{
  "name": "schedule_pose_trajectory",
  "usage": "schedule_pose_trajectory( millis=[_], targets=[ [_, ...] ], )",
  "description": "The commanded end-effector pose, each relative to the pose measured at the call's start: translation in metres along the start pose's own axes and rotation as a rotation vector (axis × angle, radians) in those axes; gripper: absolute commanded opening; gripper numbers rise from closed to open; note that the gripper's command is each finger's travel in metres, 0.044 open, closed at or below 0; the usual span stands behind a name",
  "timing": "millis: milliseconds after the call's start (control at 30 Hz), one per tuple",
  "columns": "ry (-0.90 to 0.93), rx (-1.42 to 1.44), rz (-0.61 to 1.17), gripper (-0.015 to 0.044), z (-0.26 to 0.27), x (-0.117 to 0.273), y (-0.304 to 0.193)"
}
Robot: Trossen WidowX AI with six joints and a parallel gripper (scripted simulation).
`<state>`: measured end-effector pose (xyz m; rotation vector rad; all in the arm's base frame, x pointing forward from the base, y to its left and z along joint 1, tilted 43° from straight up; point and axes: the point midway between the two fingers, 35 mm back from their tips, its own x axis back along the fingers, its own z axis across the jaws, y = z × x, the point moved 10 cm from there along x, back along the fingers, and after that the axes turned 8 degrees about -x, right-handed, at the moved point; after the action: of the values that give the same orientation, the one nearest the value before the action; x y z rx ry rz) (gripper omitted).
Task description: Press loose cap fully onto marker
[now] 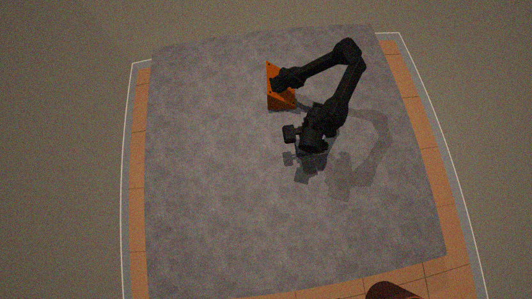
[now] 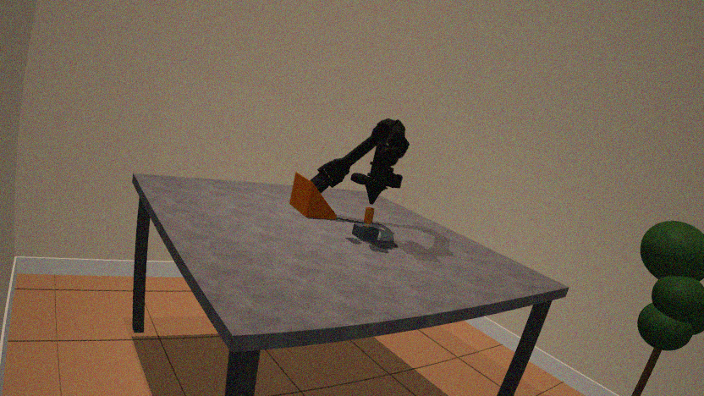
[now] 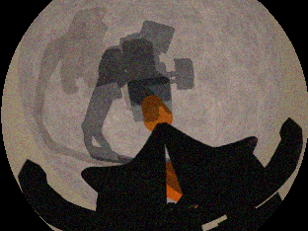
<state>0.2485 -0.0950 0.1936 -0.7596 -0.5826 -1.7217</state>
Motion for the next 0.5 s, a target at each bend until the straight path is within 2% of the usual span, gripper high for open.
schedule_pose_trajectory(
  millis=[0,467],
  targets=[
    [0.007,-0.009,0.000,0.0000,0.000,-0.007,-0.001],
    [0.008,-0.009,0.000,0.0000,0.000,-0.026,-0.001]
  ],
)
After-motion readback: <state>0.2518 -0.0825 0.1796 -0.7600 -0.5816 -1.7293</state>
